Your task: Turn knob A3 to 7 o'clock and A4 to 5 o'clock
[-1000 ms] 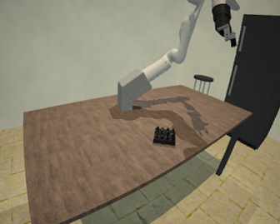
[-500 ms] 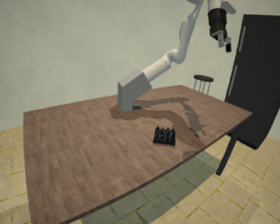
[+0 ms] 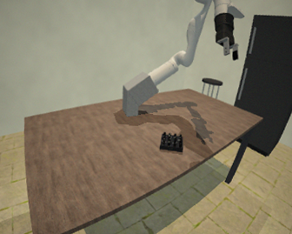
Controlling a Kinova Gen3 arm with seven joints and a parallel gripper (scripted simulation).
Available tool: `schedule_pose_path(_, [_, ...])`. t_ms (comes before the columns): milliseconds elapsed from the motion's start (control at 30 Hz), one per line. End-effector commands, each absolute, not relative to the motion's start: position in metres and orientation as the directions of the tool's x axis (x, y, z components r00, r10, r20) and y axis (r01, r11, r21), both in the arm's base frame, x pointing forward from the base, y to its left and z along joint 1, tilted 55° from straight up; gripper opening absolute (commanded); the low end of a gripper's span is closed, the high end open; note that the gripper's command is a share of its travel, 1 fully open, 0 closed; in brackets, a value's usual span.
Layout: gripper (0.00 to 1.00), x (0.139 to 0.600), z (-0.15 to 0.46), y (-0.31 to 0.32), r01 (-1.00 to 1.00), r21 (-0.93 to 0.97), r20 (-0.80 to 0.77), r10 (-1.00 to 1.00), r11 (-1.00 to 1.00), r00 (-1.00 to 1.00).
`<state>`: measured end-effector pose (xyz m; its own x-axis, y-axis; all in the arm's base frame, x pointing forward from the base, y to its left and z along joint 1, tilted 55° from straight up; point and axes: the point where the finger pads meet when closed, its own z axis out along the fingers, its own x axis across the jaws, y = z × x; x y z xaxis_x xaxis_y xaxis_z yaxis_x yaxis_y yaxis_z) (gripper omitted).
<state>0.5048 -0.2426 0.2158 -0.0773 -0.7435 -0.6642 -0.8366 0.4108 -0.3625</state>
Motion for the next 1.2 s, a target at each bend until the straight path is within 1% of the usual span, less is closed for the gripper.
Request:
schedule_pose_path(0, [1.0, 0.505, 0.199, -0.236, -0.844, -0.332, -0.68, -0.727, 0.42, -0.095])
schedule_pose_path(233, [1.0, 0.505, 0.199, -0.236, -0.844, -0.332, -0.68, -0.727, 0.42, -0.095])
schedule_pose_path(267, [1.0, 0.504, 0.181, -0.228, -0.85, -0.295, -0.695, -0.709, 0.436, -0.122])
schedule_pose_path(533, [1.0, 0.504, 0.181, -0.228, -0.85, -0.295, -0.695, -0.709, 0.436, -0.122])
schedule_pose_path(567, [1.0, 0.504, 0.163, -0.22, -0.855, -0.258, -0.708, -0.69, 0.449, -0.149])
schedule_pose_path(800, [1.0, 0.504, 0.163, -0.22, -0.855, -0.258, -0.708, -0.69, 0.449, -0.149])
schedule_pose_path(833, [1.0, 0.503, 0.146, -0.212, -0.86, -0.222, -0.72, -0.672, 0.46, -0.174])
schedule_pose_path(1067, [1.0, 0.503, 0.146, -0.212, -0.86, -0.222, -0.72, -0.672, 0.46, -0.174])
schedule_pose_path(1100, [1.0, 0.501, 0.13, -0.203, -0.863, -0.186, -0.729, -0.654, 0.47, -0.199])
schedule_pose_path(1167, [1.0, 0.501, 0.13, -0.203, -0.863, -0.186, -0.729, -0.654, 0.47, -0.199])
